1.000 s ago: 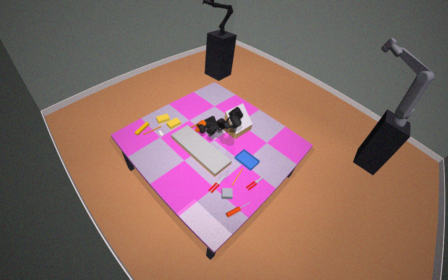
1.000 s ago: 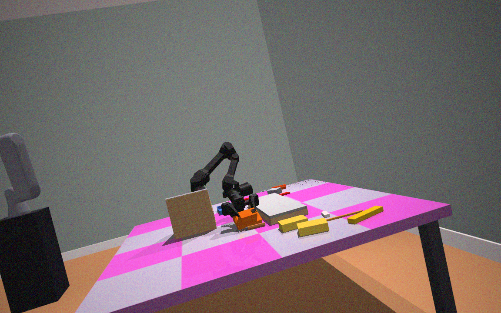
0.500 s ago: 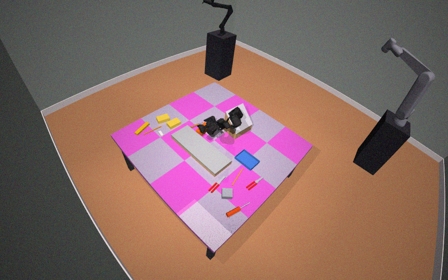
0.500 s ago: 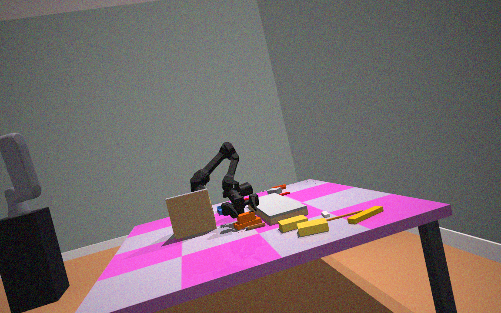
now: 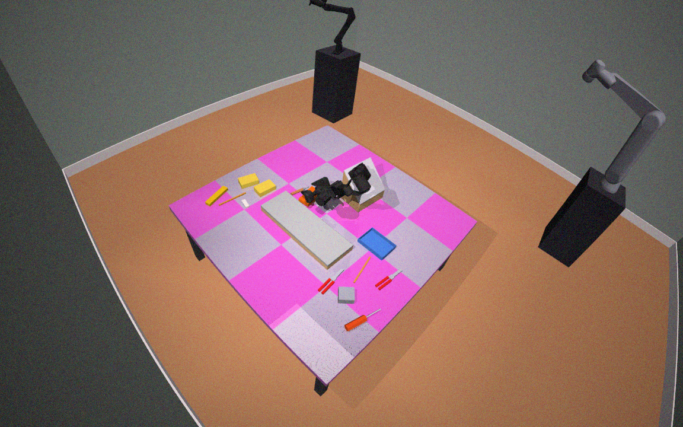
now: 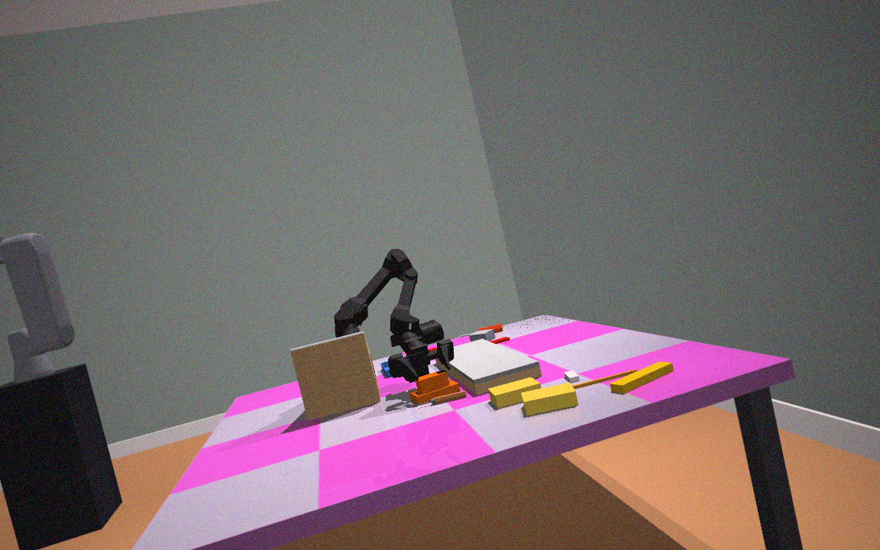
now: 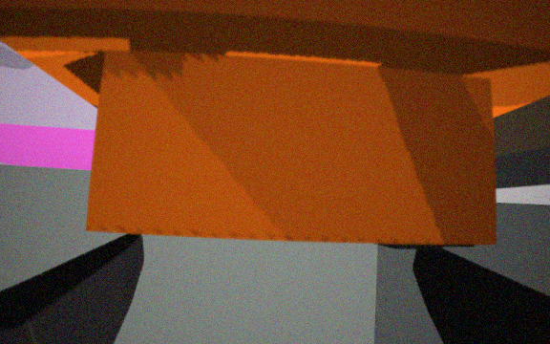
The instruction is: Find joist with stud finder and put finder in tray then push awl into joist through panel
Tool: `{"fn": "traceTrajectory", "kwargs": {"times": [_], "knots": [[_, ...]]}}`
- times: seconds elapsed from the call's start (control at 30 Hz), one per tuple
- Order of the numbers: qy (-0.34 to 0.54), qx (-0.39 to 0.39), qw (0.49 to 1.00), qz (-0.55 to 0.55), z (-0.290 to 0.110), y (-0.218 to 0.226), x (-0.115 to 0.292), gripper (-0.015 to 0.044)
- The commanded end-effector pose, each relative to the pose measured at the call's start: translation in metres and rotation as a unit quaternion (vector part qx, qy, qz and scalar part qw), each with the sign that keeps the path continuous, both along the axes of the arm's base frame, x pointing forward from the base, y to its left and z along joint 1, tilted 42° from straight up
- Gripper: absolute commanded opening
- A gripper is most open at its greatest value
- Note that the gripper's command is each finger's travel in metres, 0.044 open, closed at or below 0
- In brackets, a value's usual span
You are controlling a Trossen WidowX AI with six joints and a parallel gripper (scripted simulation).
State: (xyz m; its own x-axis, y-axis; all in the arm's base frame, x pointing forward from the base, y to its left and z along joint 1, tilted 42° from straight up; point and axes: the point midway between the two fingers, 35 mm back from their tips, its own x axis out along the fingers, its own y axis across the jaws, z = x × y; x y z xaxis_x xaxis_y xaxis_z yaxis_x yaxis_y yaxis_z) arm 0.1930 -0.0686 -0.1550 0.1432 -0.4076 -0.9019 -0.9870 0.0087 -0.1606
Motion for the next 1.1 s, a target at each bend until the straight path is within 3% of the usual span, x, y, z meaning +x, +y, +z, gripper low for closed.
{"fn": "traceTrajectory", "kwargs": {"times": [0.0,0.67,1.07], "knots": [[0.0,-0.001,1.0,-0.001,0.003,0.001,-0.001,0.044],[0.0,-0.001,1.0,-0.001,0.018,0.006,-0.003,0.044],[-0.002,0.0,1.0,0.0,0.07,-0.043,-0.01,0.044]]}}
